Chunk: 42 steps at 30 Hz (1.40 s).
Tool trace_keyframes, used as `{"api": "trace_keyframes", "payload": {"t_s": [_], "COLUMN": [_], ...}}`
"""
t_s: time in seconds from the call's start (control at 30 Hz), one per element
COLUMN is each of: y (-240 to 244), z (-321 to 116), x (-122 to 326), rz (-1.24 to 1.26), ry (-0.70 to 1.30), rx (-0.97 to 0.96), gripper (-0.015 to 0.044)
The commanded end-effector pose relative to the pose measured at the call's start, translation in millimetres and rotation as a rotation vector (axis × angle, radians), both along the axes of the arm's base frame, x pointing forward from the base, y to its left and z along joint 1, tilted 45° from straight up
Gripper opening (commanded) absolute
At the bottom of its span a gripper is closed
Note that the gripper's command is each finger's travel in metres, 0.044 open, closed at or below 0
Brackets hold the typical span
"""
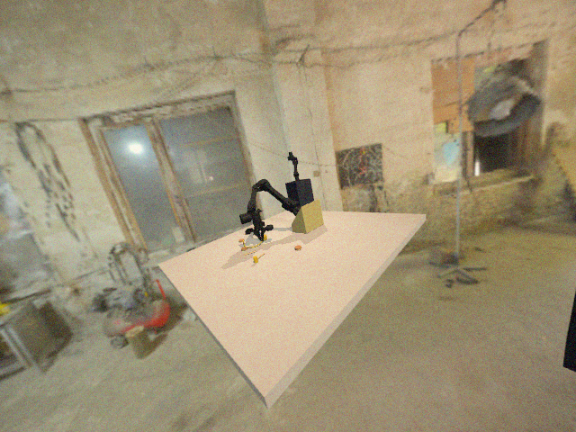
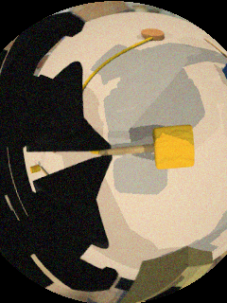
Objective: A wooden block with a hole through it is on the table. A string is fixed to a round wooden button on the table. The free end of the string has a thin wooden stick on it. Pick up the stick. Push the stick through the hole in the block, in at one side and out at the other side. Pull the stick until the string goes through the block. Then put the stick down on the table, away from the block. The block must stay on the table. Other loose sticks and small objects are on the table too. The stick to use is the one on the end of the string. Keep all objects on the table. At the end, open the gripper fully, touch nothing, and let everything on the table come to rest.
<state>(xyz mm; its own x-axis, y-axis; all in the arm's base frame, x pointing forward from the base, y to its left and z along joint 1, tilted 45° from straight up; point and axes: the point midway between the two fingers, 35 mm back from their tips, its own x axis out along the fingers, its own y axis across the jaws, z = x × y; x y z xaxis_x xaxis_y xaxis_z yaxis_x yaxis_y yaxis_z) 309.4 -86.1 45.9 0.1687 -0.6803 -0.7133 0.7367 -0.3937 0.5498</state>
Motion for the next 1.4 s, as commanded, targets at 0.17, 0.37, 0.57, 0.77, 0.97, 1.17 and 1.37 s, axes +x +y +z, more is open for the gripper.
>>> {"api": "trace_keyframes", "payload": {"t_s": [0.17, 0.37, 0.57, 0.77, 0.97, 1.17, 1.37], "y": [-8, -14, -19, -24, -23, 6, 33], "z": [6, 10, 14, 18, 17, 43, 73], "x": [-9, -15, -21, -26, -25, -27, -37], "rz": [0.002, 0.002, 0.002, 0.002, 0.0, -0.001, 0.0], "ry": [-0.002, -0.002, -0.001, -0.001, 0.0, 0.002, 0.001], "rx": [0.003, 0.003, 0.003, 0.003, 0.0, 0.007, 0.003], "gripper": [0.0, 0.0, 0.0, 0.0, 0.0121, 0.0121, 0.0121]}}
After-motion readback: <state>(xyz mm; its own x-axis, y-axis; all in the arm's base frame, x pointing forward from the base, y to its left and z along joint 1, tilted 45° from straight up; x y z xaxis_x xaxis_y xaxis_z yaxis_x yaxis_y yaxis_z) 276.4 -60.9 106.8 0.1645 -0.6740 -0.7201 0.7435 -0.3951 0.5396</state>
